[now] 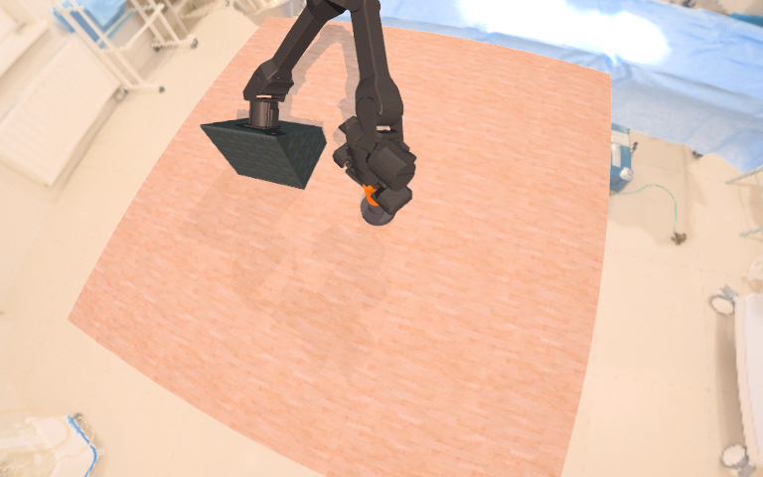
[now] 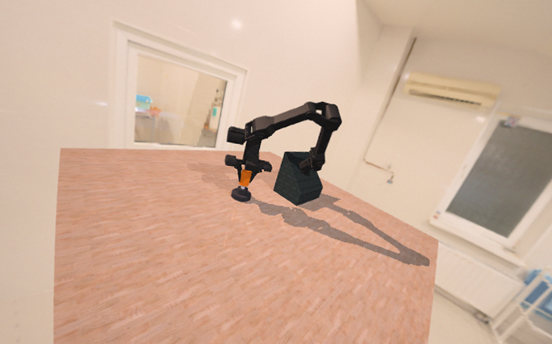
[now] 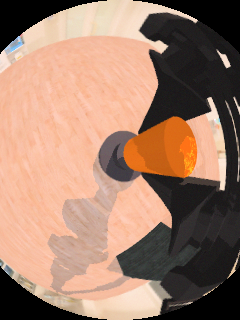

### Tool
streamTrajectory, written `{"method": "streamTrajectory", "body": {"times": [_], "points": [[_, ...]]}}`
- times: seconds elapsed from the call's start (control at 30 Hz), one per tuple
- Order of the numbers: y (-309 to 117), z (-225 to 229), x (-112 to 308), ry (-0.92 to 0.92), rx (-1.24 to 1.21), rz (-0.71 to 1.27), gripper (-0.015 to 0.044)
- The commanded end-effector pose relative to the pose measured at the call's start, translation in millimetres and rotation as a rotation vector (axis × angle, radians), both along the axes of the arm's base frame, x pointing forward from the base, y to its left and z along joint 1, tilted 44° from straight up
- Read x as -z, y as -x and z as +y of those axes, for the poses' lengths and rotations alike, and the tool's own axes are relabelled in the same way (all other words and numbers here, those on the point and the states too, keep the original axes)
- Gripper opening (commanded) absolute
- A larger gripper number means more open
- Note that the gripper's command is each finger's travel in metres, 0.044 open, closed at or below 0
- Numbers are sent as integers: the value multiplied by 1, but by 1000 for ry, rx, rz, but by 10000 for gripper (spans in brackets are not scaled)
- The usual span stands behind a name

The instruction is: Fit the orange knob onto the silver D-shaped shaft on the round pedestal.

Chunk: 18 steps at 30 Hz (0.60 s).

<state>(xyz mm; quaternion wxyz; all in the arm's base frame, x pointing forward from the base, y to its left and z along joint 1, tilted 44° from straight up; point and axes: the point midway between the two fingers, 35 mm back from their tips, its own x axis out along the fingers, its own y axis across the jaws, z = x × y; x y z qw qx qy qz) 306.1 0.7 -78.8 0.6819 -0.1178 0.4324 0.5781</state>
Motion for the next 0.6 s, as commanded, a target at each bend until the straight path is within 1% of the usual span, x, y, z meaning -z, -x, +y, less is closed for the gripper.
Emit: {"method": "streamTrajectory", "body": {"times": [0.0,0.17,0.57], "points": [[-2,-3,-1,0,-18,-25,0],[-3,-3,0,-6,-144,-143,0],[-1,-1,1,-7,-151,-150,0]]}}
